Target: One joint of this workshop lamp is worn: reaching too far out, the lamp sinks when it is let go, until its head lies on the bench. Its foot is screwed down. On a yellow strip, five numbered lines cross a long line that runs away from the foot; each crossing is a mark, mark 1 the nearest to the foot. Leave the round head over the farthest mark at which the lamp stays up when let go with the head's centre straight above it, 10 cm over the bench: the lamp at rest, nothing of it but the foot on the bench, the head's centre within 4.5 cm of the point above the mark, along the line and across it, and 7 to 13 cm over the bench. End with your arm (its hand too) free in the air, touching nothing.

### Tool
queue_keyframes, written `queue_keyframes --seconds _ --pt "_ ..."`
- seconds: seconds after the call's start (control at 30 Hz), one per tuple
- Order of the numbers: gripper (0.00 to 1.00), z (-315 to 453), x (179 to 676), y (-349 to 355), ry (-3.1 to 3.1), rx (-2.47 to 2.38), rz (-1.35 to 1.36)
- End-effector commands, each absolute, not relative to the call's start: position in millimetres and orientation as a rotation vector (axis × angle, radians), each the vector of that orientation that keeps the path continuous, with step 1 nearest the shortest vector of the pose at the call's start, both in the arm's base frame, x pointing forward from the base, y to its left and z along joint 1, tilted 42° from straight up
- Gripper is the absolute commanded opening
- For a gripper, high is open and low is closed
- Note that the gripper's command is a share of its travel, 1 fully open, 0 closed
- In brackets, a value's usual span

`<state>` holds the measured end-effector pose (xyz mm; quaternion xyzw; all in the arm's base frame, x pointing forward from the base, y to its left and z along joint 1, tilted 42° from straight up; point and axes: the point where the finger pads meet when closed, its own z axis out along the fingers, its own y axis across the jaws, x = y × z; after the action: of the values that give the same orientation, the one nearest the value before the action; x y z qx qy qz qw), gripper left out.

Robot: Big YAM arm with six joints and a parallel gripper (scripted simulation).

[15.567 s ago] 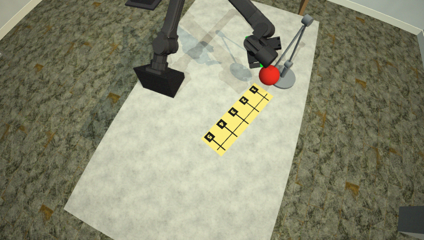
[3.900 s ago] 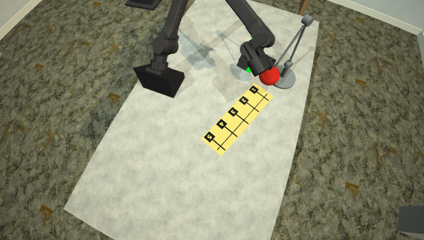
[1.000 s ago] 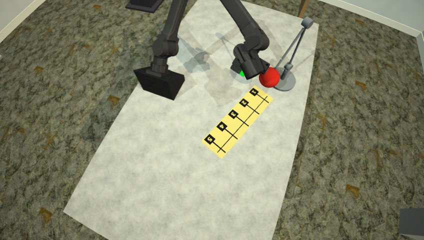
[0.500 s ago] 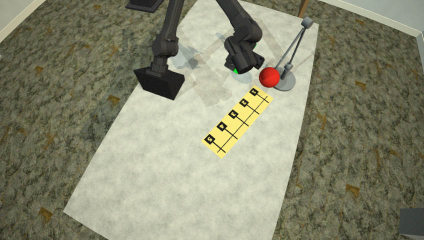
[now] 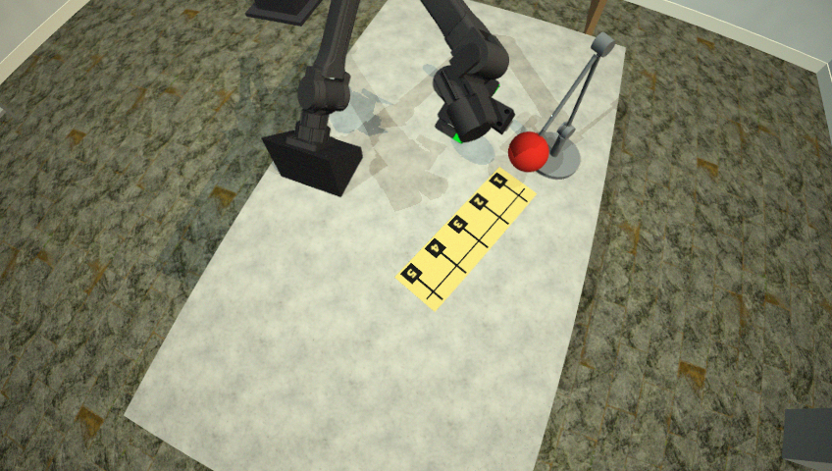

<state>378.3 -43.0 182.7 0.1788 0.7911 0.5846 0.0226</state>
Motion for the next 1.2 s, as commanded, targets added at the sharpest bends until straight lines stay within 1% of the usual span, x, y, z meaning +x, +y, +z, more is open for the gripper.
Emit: queue_keyframes --seconds 0.0,1.17 --pt "1.0 192.6 378.4 -53.3 2.44 0.531 1.845" --pt "1.0 192.6 378.4 -53.3 2.459 0.547 1.798"
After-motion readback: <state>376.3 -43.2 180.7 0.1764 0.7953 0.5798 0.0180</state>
